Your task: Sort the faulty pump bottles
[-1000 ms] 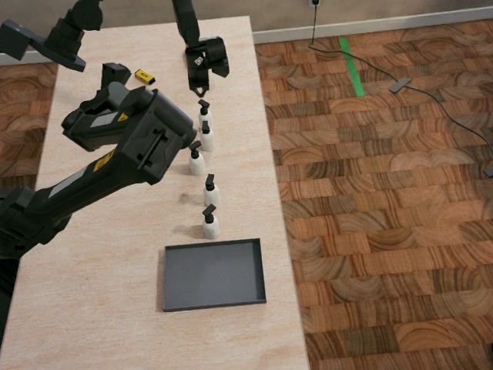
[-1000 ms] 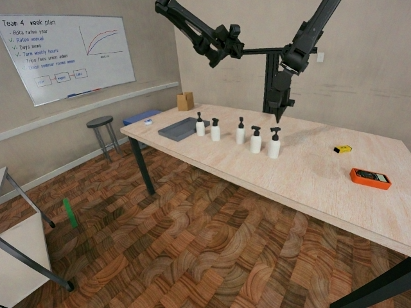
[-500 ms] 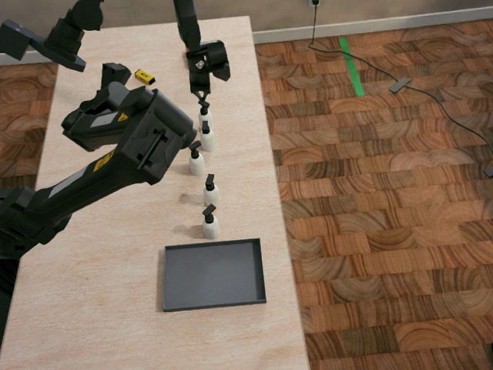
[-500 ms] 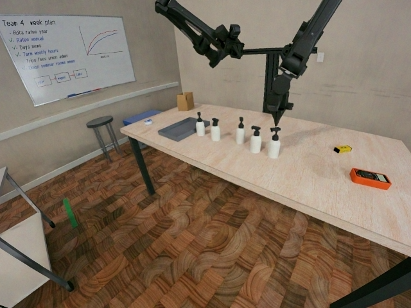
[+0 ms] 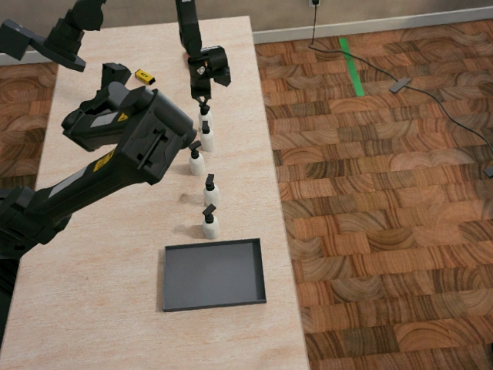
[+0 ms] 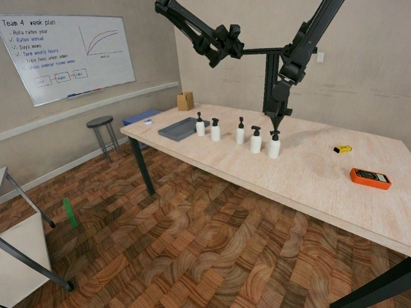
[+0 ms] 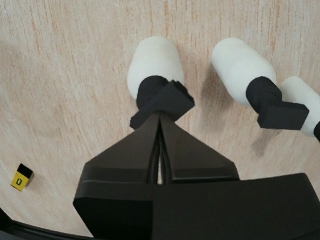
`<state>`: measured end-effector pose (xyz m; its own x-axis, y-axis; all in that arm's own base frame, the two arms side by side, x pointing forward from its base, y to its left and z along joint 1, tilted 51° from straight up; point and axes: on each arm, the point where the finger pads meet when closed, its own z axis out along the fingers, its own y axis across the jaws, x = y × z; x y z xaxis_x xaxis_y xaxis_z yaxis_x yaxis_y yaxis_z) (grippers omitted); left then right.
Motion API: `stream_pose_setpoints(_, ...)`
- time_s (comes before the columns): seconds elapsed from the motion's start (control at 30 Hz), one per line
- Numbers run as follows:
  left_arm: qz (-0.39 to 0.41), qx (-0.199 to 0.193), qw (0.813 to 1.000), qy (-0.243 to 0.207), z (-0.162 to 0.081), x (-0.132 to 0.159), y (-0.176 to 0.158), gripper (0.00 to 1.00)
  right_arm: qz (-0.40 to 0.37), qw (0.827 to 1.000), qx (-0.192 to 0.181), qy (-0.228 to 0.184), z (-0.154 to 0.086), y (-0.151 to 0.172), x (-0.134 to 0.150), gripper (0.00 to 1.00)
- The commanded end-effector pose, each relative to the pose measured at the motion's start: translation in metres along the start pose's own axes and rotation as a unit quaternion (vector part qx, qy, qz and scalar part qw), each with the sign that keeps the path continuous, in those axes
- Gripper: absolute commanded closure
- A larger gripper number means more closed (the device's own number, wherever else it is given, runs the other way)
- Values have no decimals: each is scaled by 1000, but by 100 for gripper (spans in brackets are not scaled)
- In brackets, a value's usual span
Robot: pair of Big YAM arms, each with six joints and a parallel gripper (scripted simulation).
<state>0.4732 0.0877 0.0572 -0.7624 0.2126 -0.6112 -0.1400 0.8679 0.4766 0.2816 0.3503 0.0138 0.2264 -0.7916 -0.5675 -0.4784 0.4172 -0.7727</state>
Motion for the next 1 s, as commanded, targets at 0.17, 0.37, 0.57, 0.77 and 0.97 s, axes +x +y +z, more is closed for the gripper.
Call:
stream_pose_setpoints(0.17,2,7,1000,5,-20,12,-7,100,0,1000,0,0,1,-1,-1,100)
stream_pose_setpoints(0.37,2,7,1000,5,-46,13,-7,100,0,1000,0,0,1,-1,-1,100)
stream_pose_setpoints(0.57,0,-1,1000,2,-54,4,0,100,0,1000,0,0,1,-1,-1,100)
stream_pose_setpoints(0.77,-6,3,1000,-8,-59,-7,-2,100,0,1000,0,0,1,-1,-1,100)
stream_pose_setpoints(0.97,-11,6,1000,-1,-74,0,-3,100,0,1000,0,0,1,-1,-1,100)
